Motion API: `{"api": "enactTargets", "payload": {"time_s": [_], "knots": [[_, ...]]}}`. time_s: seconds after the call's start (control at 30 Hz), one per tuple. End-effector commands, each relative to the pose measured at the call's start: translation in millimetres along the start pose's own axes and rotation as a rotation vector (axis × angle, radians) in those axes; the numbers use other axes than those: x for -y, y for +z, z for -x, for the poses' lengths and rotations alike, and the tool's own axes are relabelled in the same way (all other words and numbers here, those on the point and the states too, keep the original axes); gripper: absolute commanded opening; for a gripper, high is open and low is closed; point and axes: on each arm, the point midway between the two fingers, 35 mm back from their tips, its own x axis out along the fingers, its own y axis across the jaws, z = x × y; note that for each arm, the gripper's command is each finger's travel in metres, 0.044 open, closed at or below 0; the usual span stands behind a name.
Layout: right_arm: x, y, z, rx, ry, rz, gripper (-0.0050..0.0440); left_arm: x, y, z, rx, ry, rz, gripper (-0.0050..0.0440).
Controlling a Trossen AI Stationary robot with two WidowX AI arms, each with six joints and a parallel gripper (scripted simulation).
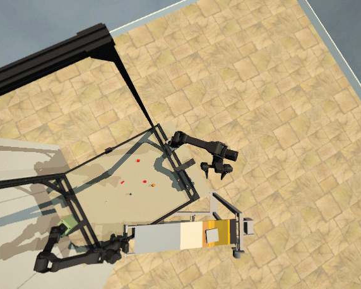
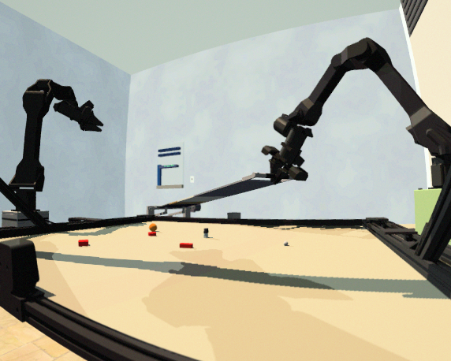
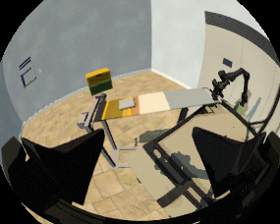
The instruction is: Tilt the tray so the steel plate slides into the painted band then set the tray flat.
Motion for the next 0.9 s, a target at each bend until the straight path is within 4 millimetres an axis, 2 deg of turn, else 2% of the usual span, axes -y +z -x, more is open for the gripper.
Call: {"api": "enactTargets", "payload": {"time_s": [0.0,0.23,0.4,0.57,0.87], "knots": [[-25,1,18,0.005,0.077,0.001,0.0,0,0,0,0.002,-0.001,-0.001,0.044],[-25,1,18,0.005,0.079,0.001,0.0,0,0,0,0.002,-0.001,-0.001,0.044],[-15,1,9,0.005,0.077,0.001,0.0,0,0,0,0.002,-0.001,-0.001,0.044],[44,2,-51,0.005,0.03,0.001,0.0,0,0,0,0.002,-0.001,-0.001,0.044],[33,1,-39,0.005,-0.016,0.001,0.0,0,0,0,0.002,-0.001,-0.001,0.044]]}}
